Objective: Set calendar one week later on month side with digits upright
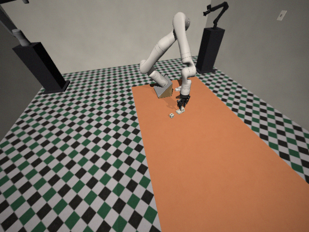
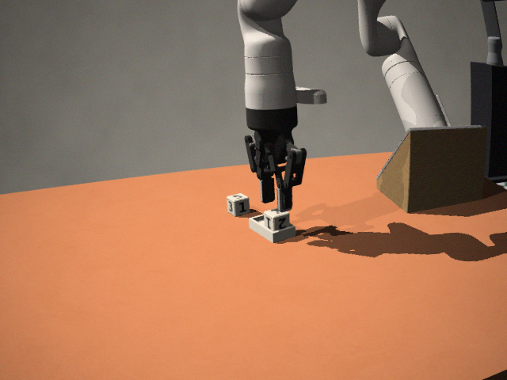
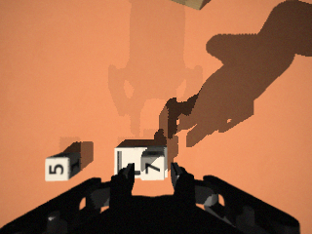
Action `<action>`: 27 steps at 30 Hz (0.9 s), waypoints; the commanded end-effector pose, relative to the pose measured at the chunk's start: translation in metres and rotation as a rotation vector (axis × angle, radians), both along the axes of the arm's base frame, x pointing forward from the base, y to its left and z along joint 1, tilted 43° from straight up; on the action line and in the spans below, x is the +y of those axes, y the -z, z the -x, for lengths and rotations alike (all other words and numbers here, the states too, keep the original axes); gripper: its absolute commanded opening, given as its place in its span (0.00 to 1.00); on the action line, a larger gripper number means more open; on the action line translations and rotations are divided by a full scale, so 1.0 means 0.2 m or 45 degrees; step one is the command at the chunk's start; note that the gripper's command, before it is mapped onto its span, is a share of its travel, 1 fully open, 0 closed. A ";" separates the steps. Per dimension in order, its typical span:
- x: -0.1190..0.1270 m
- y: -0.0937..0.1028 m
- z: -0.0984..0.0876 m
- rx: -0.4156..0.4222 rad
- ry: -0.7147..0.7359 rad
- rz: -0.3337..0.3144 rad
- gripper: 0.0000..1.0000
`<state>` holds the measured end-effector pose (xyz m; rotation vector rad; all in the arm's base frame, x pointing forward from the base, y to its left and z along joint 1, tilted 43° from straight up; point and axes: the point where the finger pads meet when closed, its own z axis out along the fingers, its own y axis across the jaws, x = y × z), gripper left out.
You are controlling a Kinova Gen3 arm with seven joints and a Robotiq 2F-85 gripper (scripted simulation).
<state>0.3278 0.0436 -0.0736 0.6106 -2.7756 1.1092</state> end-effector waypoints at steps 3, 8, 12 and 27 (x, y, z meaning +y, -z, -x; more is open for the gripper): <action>0.00 0.00 0.00 -0.001 -0.001 -0.001 0.46; 0.00 0.00 0.00 -0.001 -0.001 -0.001 0.46; 0.00 0.00 0.00 -0.001 -0.001 -0.001 0.46; -0.02 0.03 0.00 -0.001 -0.001 -0.001 0.46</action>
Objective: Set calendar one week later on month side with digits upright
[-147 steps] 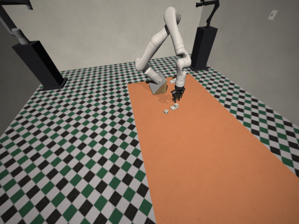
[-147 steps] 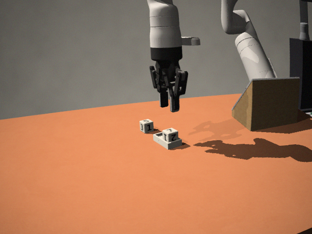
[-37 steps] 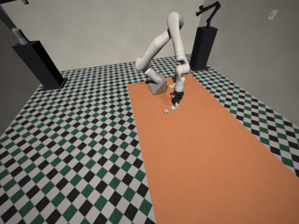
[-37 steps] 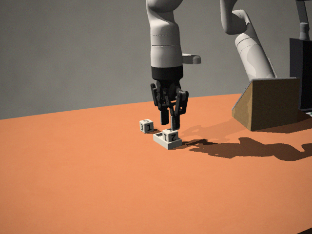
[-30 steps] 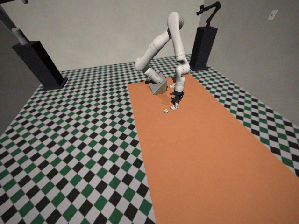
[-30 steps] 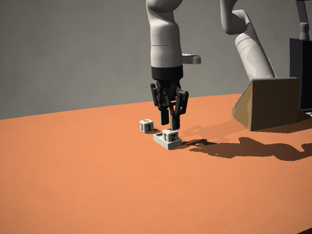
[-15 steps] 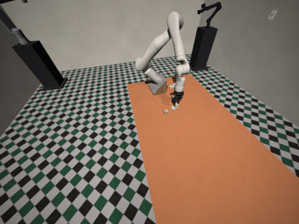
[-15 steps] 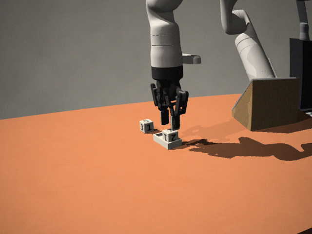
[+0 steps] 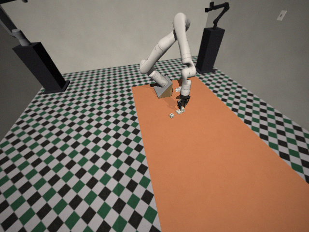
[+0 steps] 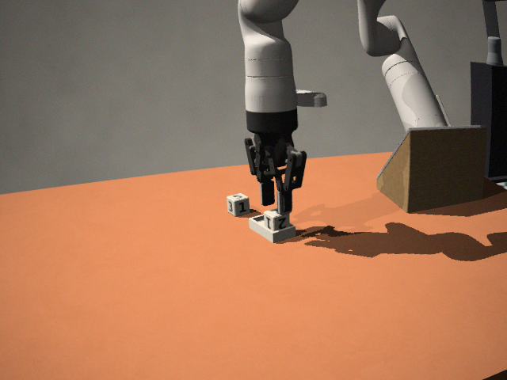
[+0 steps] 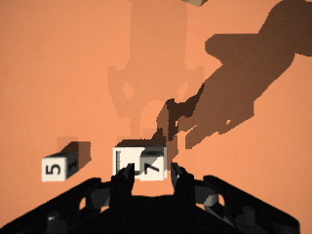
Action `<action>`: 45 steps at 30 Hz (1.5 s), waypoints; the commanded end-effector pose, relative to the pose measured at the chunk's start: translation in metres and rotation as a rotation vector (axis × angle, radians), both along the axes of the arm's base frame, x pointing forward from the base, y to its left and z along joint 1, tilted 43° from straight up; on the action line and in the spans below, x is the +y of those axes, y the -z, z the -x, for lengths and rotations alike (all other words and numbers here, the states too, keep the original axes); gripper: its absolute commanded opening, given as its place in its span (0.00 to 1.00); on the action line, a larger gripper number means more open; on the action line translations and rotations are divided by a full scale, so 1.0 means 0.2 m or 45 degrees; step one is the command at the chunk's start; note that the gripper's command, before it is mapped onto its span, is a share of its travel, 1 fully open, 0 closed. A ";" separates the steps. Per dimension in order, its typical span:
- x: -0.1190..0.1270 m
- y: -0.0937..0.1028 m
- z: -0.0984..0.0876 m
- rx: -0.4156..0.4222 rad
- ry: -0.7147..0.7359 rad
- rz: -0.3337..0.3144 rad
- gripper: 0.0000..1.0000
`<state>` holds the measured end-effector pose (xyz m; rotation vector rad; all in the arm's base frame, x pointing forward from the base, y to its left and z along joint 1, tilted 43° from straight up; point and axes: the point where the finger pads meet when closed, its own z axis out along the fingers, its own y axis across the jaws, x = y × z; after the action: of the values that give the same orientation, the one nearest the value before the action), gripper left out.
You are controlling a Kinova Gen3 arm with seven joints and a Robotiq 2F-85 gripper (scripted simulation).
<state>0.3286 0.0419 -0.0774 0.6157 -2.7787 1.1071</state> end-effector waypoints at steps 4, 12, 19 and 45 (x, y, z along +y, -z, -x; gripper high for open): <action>-0.04 0.03 0.00 0.001 0.003 0.002 0.46; -0.07 0.07 0.00 0.001 0.003 0.002 0.46; -0.08 0.08 -0.01 0.001 0.003 0.002 0.46; -0.08 0.08 -0.01 0.001 0.003 0.002 0.46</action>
<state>0.3296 0.0243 -0.0945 0.6107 -2.7756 1.1092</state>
